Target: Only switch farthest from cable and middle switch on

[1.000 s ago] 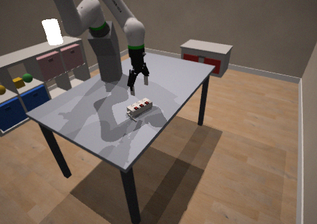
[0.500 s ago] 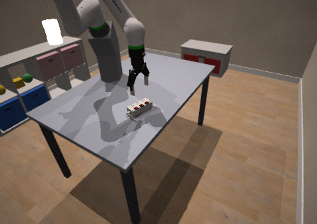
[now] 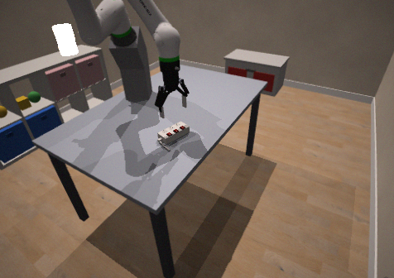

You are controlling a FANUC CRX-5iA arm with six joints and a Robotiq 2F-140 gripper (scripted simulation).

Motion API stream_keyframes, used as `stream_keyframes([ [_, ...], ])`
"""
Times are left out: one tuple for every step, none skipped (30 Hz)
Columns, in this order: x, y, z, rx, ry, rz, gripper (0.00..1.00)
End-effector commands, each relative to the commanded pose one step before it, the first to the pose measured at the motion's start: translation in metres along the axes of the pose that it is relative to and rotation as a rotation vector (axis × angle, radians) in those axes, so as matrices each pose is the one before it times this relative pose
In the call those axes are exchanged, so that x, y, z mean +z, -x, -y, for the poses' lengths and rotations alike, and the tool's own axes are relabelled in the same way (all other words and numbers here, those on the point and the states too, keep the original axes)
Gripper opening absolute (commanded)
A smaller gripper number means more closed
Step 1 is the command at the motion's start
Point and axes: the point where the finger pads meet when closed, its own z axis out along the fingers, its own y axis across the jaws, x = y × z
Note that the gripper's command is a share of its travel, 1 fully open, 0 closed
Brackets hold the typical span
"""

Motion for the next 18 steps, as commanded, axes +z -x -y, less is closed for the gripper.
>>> stream_keyframes([
  [0.00161,0.00027,0.00006,0.17835,-0.00713,0.01014,1.00],
  [0.00053,0.00001,0.00003,0.05429,-0.00026,0.00028,1.00],
  [0.00056,0.00000,0.00003,0.05755,-0.00025,0.00030,1.00],
  [0.00060,0.00000,0.00003,0.06077,-0.00023,0.00033,1.00],
  [0.00063,0.00000,0.00003,0.06392,-0.00021,0.00035,1.00],
  [0.00066,-0.00001,0.00002,0.06700,-0.00019,0.00037,1.00],
  [0.00069,-0.00002,0.00002,0.05672,0.00038,-0.00090,1.00],
  [0.00000,0.00000,0.00000,0.00000,0.00000,0.00000,1.00],
  [0.00000,0.00000,0.00000,0.00000,0.00000,0.00000,1.00],
  [0.00072,-0.00002,0.00002,0.08616,-0.00060,0.00171,1.00],
  [0.00075,-0.00003,0.00002,0.07569,-0.00010,0.00040,1.00],
  [0.00077,-0.00004,0.00003,0.06881,0.00027,-0.00113,1.00],
  [0.00080,-0.00005,0.00003,0.04131,0.00081,-0.00521,1.00],
  [0.00082,-0.00006,0.00003,0.04696,0.00036,-0.00395,1.00],
  [0.00085,-0.00006,0.00004,0.04905,0.00014,-0.00356,1.00],
  [0.00087,-0.00007,0.00005,0.05039,0.00005,-0.00351,1.00],
  [0.00089,-0.00008,0.00005,0.05223,0.00004,-0.00361,1.00],
  [0.00091,-0.00009,0.00006,0.05372,-0.00010,-0.00395,1.00],
])
